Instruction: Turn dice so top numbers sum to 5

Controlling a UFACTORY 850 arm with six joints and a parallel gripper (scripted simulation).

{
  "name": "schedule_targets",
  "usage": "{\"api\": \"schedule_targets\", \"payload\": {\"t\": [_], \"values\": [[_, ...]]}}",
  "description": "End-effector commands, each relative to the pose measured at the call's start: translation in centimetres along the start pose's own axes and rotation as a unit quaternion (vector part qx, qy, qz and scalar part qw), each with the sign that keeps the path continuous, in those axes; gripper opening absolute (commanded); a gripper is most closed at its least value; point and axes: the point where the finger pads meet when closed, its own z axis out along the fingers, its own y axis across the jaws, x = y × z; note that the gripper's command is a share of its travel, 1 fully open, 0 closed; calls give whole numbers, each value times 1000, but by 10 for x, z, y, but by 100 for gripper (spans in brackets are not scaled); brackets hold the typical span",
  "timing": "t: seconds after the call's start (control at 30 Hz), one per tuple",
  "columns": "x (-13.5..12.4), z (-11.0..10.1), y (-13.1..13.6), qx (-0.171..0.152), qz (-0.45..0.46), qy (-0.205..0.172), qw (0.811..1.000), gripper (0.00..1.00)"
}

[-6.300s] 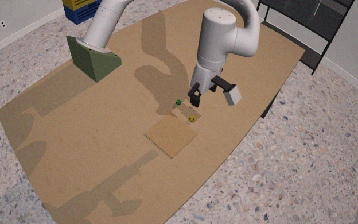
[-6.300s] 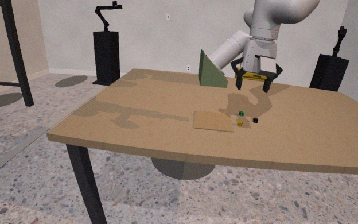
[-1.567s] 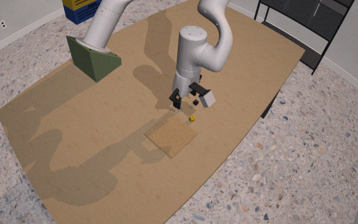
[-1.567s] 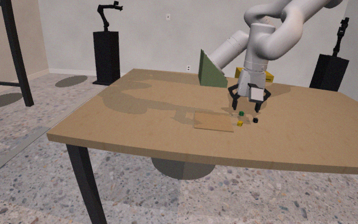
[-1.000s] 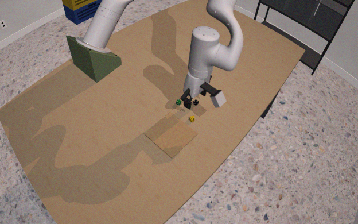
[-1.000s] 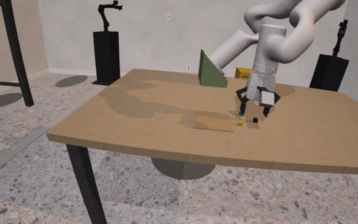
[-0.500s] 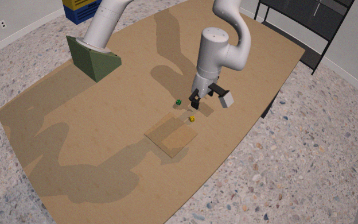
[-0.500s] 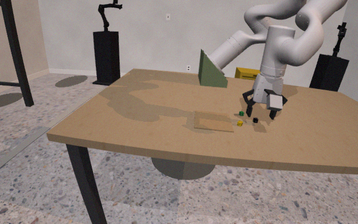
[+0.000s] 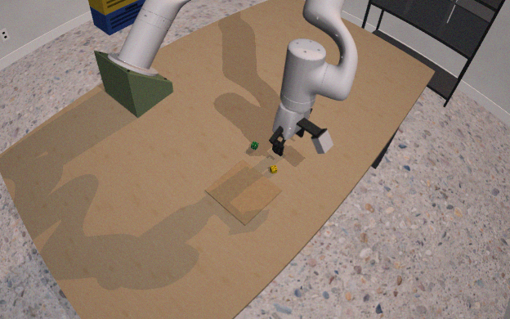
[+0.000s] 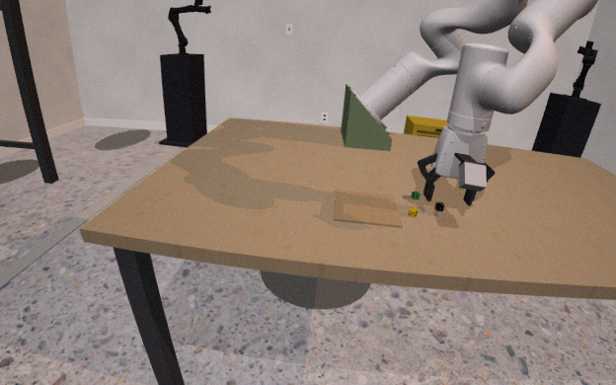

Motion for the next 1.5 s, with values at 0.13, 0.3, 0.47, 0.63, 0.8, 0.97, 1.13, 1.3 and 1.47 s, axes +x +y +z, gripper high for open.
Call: {"api": "schedule_targets", "payload": {"t": [0.13,0.3,0.47,0.63,0.8,0.97,1.13,1.3,1.47], "values": [[1,-1,0,0,0,1,1000,100],[1,-1,0,0,0,1,1000,100],[1,-1,0,0,0,1,1000,100],[1,-2,0,0,0,1,1000,100],[1,-24,0,0,0,1,1000,100],[1,-65,0,0,0,1,1000,100],[1,-89,0,0,0,1,1000,100],[1,-112,0,0,0,1,1000,100],[1,-114,0,0,0,1,1000,100]]}}
